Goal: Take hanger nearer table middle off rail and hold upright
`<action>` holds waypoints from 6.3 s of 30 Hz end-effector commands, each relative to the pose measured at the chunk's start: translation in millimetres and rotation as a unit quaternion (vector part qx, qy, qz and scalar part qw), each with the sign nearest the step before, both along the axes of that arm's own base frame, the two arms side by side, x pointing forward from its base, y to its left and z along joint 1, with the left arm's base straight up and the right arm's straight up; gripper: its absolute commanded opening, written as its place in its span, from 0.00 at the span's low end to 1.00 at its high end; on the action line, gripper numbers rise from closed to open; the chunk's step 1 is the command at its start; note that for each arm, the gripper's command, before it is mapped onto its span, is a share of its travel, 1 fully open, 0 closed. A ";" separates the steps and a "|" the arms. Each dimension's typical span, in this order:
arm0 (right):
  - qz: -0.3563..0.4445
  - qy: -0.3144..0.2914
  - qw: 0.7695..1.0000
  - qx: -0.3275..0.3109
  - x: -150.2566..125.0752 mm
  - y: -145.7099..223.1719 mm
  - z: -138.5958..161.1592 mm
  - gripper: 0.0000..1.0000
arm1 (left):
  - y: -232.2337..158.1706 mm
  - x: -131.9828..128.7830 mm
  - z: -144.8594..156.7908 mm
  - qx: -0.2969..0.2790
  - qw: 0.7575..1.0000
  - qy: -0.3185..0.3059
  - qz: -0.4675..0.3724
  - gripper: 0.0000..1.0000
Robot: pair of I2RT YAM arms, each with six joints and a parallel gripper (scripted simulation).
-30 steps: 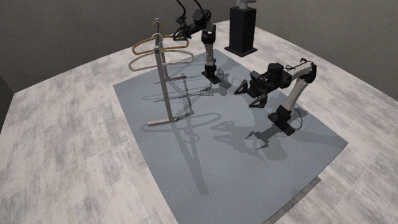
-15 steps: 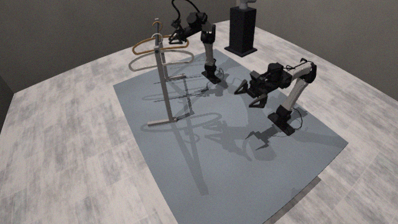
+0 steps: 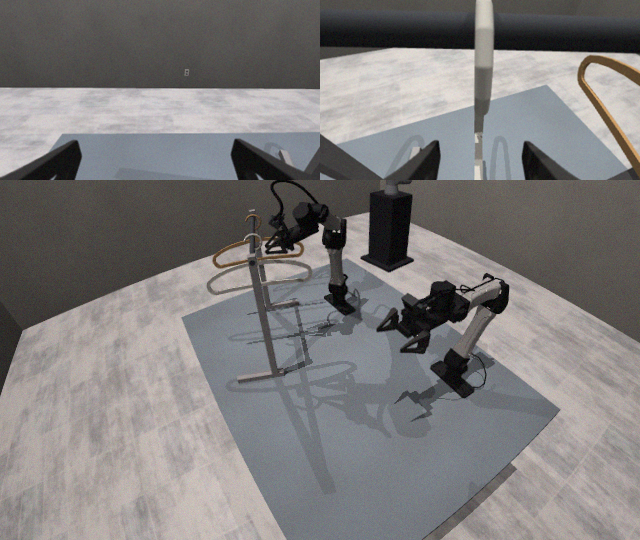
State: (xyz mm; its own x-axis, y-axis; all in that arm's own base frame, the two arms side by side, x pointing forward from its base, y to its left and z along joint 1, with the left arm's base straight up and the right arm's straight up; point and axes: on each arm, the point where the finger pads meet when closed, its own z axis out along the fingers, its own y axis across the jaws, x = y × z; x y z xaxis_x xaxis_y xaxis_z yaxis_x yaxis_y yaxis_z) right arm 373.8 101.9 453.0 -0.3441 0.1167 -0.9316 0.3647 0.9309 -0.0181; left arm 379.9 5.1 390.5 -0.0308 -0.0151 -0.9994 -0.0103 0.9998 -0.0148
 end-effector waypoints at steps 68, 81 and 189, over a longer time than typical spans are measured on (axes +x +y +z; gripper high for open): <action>0.006 -0.016 1.000 0.008 46.7 -18.1 -9.7 0.01 | -0.2 -1.1 5.6 -0.001 1.000 -0.007 -0.001 1.00; 0.007 -0.016 1.000 0.008 46.7 -18.0 -9.7 0.01 | -0.2 -1.1 5.6 -0.001 1.000 -0.007 -0.001 1.00; 0.006 -0.030 0.999 0.020 -19.9 -1.3 53.5 0.01 | -0.2 -1.1 5.6 -0.001 1.000 -0.007 -0.001 1.00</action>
State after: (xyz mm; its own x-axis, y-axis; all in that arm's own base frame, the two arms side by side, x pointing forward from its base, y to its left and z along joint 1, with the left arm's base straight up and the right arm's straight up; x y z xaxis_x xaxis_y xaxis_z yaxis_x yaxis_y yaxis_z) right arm 376.1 113.2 485.3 -0.3474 0.1035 -0.9320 0.3257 0.9453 -0.0164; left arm 379.9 5.2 390.5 -0.0308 -0.0151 -0.9994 -0.0103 0.9998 -0.0148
